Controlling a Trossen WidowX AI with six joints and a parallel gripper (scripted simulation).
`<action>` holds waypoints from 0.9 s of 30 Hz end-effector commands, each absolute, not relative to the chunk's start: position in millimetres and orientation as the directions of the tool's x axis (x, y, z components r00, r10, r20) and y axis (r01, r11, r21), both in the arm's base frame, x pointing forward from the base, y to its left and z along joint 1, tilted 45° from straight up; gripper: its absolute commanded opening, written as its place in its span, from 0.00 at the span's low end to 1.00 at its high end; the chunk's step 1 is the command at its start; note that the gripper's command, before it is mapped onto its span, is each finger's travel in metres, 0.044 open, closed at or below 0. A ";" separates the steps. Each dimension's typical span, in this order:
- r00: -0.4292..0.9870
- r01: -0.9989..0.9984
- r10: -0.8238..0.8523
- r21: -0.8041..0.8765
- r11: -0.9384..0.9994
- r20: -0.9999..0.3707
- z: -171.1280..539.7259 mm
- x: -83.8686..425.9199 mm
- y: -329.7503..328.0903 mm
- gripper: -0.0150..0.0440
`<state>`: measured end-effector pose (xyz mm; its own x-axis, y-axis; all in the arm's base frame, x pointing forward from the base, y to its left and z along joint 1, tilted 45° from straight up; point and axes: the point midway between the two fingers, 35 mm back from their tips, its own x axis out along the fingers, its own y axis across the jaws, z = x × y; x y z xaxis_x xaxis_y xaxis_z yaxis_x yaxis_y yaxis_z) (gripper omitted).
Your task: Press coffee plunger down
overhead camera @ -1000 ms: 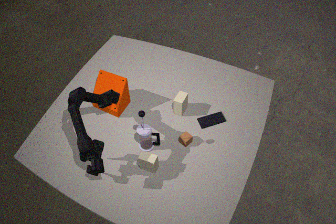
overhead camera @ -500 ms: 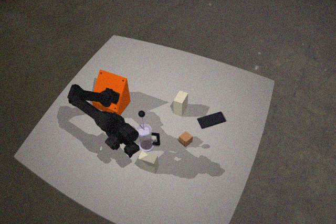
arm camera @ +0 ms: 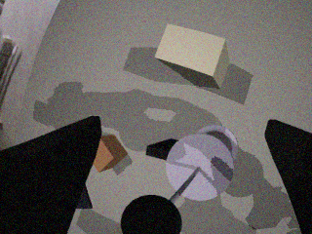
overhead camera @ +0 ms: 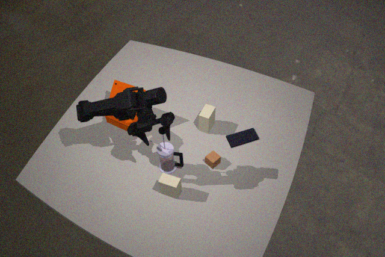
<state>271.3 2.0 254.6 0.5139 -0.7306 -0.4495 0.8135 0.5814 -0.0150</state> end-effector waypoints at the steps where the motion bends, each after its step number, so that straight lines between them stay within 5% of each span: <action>1: 0.537 0.787 -0.724 -0.051 0.614 -0.433 255.2 267.7 7.9 1.00; 8: 0.636 0.646 -0.687 -0.243 0.723 -0.352 252.3 254.5 41.0 1.00; 17: 0.876 0.311 -0.474 -0.644 0.699 -0.091 264.9 219.7 103.1 1.00; 27: 0.804 0.452 -0.588 -0.556 0.697 -0.084 221.6 222.9 66.2 1.00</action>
<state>222.8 74.8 233.2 0.8220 -0.5625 -0.0887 0.4234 0.7079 -0.5654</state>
